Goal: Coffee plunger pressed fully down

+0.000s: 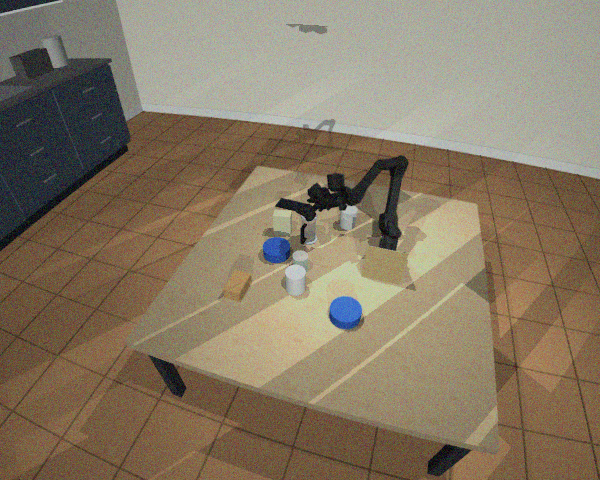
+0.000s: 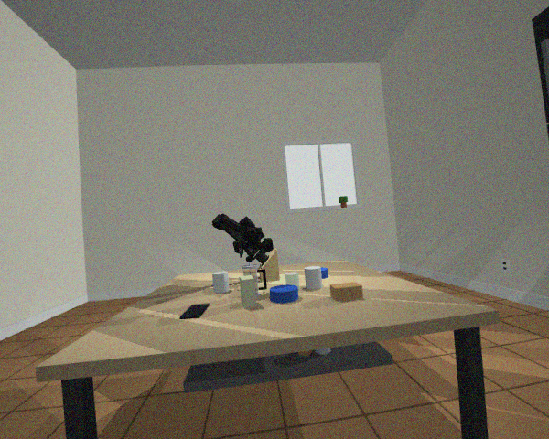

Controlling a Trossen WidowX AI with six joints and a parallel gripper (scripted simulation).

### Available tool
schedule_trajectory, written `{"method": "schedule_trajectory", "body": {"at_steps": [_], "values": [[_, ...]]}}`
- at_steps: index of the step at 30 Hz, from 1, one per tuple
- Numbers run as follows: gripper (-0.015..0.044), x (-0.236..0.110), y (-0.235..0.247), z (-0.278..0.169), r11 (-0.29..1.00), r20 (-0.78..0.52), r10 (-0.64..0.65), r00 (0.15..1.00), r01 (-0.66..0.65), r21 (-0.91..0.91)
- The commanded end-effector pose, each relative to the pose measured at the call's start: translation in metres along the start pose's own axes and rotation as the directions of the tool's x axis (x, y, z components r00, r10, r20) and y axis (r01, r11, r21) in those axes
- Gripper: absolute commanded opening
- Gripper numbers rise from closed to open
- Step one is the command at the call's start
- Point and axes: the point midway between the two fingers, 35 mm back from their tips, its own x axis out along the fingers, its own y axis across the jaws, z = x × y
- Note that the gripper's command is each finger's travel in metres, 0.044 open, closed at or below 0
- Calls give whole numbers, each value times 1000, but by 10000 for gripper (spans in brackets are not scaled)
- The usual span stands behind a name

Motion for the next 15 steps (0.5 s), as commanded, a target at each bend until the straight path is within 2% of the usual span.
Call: {"method": "schedule_trajectory", "body": {"at_steps": [1,5,15], "values": [[440,-31,-7,32,1000,6,-6,1000,6,16],[440,-51,-12,44,1000,5,-11,1000,11,11],[440,-49,-10,44,1000,5,-9,1000,9,9]]}}
